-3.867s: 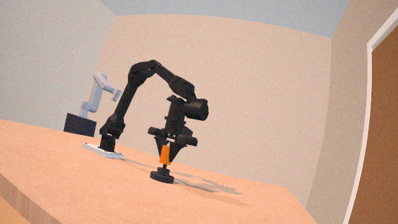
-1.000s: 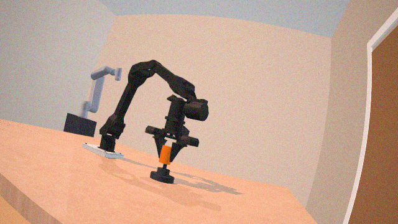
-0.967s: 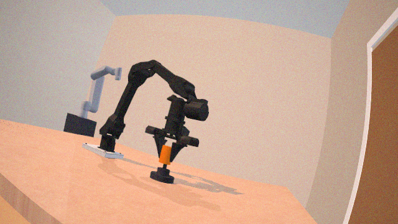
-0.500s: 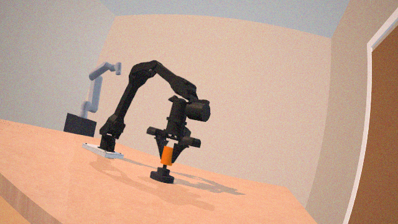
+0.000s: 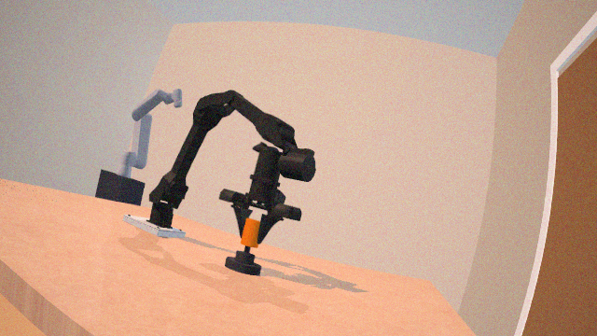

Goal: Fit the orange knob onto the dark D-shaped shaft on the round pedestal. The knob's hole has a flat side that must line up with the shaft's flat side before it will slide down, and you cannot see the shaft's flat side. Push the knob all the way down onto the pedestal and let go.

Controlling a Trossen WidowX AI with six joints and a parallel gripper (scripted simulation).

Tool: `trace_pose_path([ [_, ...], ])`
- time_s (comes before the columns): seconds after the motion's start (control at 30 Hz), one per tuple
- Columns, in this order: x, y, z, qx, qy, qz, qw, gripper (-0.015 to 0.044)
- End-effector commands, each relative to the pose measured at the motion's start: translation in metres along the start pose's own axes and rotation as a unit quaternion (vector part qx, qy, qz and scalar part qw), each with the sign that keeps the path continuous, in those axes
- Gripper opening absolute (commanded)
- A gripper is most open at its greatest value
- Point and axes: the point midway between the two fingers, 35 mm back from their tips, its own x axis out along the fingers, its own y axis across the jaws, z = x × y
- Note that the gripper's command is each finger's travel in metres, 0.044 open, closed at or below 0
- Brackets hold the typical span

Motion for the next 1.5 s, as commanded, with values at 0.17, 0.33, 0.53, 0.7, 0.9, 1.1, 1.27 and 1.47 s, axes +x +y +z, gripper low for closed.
trace_pose_path([
  [0.17,-0.0007,0.0028,0.0001,-0.088,0.002,-0.002,0.996,0.0],
  [0.33,0.0027,0.005,0.0004,-0.088,0.002,-0.002,0.996,0.0],
  [0.53,0.0027,0.007,0.0006,-0.088,0.002,-0.002,0.996,0.0],
  [0.7,0.0031,0.0065,0.0005,-0.088,0.002,-0.002,0.996,0.0],
  [0.9,0.0024,0.005,0.0002,-0.088,0.002,-0.002,0.996,0.0],
  [1.1,0.0024,0.0045,0.0002,-0.088,0.002,-0.002,0.996,0.0],
  [1.27,-0.0009,0.0027,-0.0002,-0.088,0.002,-0.002,0.996,0.0],
  [1.47,-0.0028,0.0014,-0.0004,-0.15,0.002,-0.002,0.989,0.0],
])
